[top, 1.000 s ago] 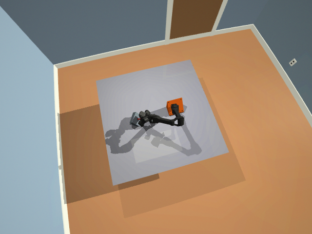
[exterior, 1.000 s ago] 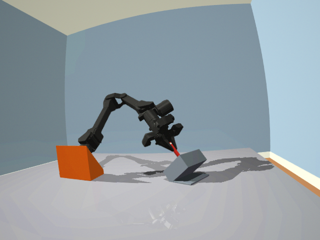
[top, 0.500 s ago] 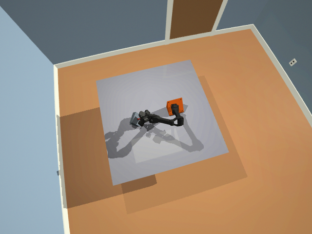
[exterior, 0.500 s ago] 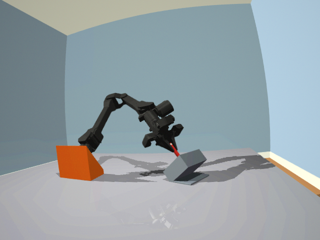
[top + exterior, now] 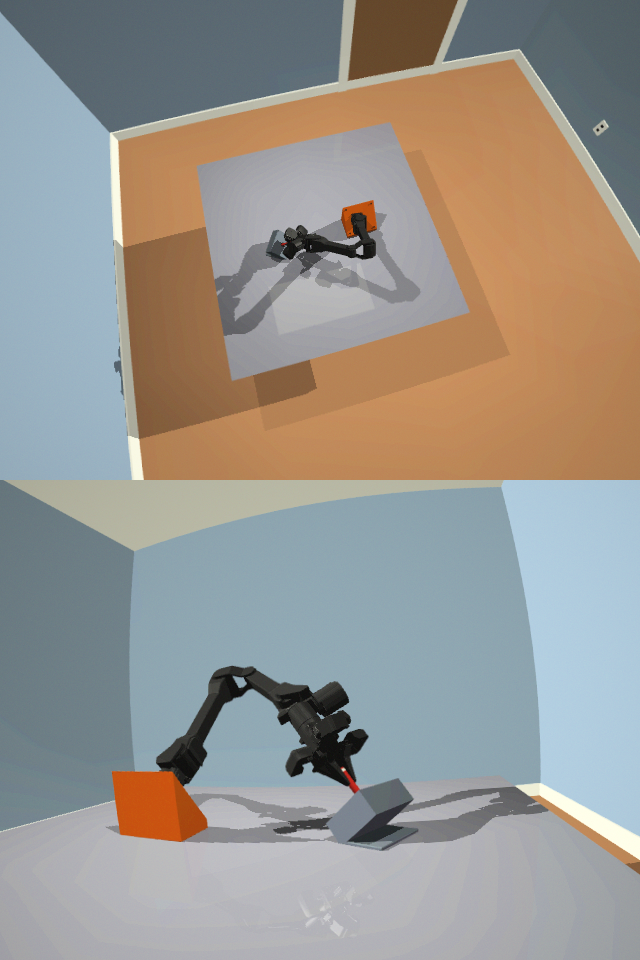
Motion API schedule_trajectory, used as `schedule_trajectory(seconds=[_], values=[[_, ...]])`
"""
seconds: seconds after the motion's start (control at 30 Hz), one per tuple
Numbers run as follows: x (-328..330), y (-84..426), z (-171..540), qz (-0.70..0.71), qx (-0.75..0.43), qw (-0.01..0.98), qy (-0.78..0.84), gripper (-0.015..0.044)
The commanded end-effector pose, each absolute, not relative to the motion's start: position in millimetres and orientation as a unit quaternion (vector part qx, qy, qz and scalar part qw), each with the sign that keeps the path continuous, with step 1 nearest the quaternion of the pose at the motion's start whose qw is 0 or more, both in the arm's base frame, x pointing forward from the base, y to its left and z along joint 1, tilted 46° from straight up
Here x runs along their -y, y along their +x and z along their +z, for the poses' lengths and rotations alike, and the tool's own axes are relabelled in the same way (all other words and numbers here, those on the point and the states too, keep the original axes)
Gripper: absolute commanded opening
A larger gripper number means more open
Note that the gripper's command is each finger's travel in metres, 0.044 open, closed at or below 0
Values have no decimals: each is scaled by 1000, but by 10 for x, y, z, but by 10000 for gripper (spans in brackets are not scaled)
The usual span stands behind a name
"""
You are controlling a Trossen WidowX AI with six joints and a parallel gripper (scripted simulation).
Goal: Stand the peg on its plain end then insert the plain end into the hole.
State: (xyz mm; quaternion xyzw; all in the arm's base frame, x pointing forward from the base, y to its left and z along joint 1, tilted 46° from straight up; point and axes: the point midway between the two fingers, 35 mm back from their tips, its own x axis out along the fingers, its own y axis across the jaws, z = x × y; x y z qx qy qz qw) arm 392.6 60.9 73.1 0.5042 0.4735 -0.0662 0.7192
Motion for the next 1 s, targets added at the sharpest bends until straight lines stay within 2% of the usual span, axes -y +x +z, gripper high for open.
schedule_trajectory(seconds=[0.0, 0.97], values=[[-613, 3927, 689, -69, -476, 717, 505, 0], [-650, 4005, 622, -69, -476, 717, 505, 0]])
